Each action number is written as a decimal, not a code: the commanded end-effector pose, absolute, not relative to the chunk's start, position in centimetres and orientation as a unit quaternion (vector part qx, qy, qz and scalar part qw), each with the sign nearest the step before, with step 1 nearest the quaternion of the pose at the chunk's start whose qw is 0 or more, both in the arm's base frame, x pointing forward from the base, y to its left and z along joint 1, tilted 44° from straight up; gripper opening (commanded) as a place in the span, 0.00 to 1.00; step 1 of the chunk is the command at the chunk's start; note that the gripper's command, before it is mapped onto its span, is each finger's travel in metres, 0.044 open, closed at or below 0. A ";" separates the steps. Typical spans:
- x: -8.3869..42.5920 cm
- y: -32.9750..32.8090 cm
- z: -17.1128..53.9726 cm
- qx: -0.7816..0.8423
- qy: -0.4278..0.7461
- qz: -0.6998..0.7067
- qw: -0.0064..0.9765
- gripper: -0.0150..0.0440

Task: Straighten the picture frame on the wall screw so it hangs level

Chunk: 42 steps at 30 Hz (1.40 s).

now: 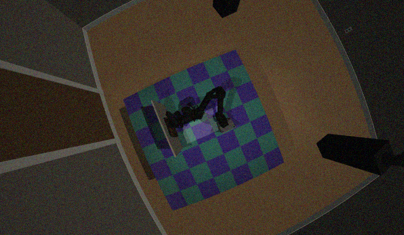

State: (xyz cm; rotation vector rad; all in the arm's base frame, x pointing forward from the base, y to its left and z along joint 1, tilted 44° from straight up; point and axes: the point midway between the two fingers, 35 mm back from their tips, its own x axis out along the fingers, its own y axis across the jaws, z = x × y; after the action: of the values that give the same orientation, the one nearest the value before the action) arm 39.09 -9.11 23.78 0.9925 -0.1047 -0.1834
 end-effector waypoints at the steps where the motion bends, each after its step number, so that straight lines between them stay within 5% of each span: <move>1: 39.2 -8.8 23.8 0.473 -0.051 -0.084 0.876 0.25; 42: 39.1 -9.0 23.2 0.474 -0.051 -0.085 0.875 0.25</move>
State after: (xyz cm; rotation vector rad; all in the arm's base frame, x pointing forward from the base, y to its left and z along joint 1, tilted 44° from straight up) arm 39.14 -8.97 23.22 0.9922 -0.1056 -0.1809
